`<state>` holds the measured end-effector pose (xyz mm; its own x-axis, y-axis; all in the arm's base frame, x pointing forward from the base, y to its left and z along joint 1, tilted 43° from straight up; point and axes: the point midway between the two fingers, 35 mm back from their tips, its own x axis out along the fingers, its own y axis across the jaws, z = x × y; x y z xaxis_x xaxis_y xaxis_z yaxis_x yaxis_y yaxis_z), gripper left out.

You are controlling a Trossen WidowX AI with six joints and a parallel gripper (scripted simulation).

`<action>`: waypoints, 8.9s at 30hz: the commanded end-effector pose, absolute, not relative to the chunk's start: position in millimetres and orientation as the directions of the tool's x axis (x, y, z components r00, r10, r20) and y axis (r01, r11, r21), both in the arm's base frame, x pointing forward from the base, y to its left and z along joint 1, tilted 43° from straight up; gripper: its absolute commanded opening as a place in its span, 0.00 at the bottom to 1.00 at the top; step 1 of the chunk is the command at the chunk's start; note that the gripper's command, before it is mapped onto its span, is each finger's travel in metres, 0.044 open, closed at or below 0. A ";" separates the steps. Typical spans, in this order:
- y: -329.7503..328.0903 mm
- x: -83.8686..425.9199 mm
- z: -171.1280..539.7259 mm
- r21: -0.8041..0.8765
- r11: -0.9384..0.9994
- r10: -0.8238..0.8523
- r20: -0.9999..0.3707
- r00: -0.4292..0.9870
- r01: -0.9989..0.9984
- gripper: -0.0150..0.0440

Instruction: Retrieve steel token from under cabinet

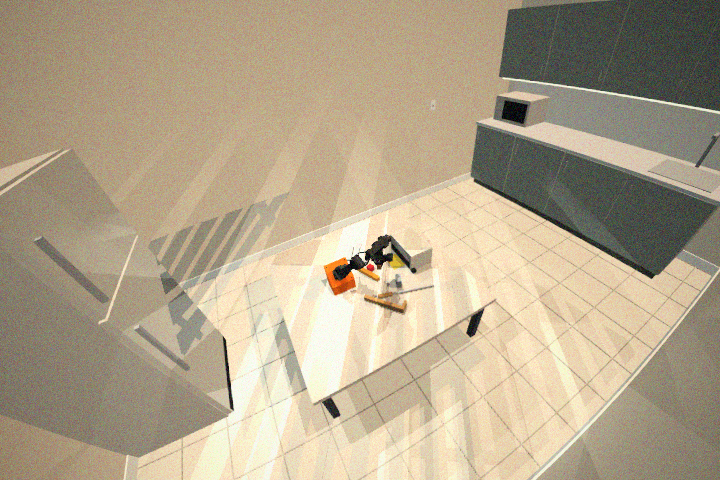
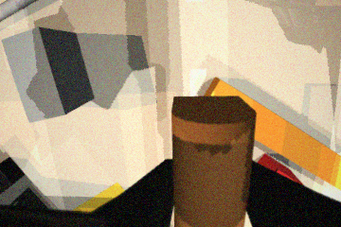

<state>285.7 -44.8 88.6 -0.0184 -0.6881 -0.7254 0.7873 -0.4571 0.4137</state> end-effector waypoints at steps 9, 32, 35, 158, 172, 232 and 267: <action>-52.0 276.7 99.4 0.417 -0.453 -0.685 -0.729 -0.008 0.788 0.25; -69.6 257.8 116.1 0.417 -0.453 -0.685 -0.728 -0.009 0.788 0.25; -71.9 255.3 118.3 0.417 -0.453 -0.685 -0.728 -0.009 0.788 0.25; -111.9 229.4 126.0 0.657 -0.699 -0.687 -0.727 -0.009 0.284 0.25; -127.5 229.0 110.5 0.659 -0.699 -0.688 -0.726 -0.009 0.279 0.25; -186.5 224.1 52.6 0.664 -0.696 -0.695 -0.718 -0.028 0.273 0.57; -194.9 225.0 46.3 0.667 -0.695 -0.694 -0.720 -0.008 0.268 0.50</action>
